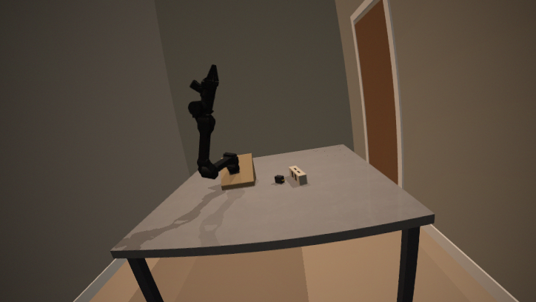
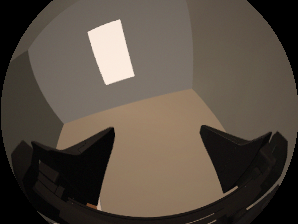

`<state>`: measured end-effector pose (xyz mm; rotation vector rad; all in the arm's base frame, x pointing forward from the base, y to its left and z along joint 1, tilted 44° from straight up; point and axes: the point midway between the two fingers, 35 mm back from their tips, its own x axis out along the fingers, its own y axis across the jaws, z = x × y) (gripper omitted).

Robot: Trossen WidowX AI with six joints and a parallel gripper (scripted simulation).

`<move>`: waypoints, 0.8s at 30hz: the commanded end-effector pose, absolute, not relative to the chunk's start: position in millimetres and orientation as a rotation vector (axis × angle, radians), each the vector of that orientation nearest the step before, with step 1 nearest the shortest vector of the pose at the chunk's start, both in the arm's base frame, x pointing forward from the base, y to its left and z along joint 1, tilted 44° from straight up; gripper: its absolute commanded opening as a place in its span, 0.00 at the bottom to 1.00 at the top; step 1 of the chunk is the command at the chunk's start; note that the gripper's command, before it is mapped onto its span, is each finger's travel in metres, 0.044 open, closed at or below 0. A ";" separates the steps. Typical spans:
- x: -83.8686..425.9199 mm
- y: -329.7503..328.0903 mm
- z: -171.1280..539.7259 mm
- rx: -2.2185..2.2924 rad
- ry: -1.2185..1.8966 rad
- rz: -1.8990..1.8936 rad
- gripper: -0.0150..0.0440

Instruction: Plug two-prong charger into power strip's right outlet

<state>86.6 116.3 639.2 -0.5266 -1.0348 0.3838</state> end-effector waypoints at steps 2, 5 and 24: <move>107.8 130.3 621.6 -0.570 -0.946 0.385 1.00; 115.5 131.9 615.2 -0.589 -0.915 0.375 1.00; 227.2 179.9 512.1 -0.568 -0.381 0.420 1.00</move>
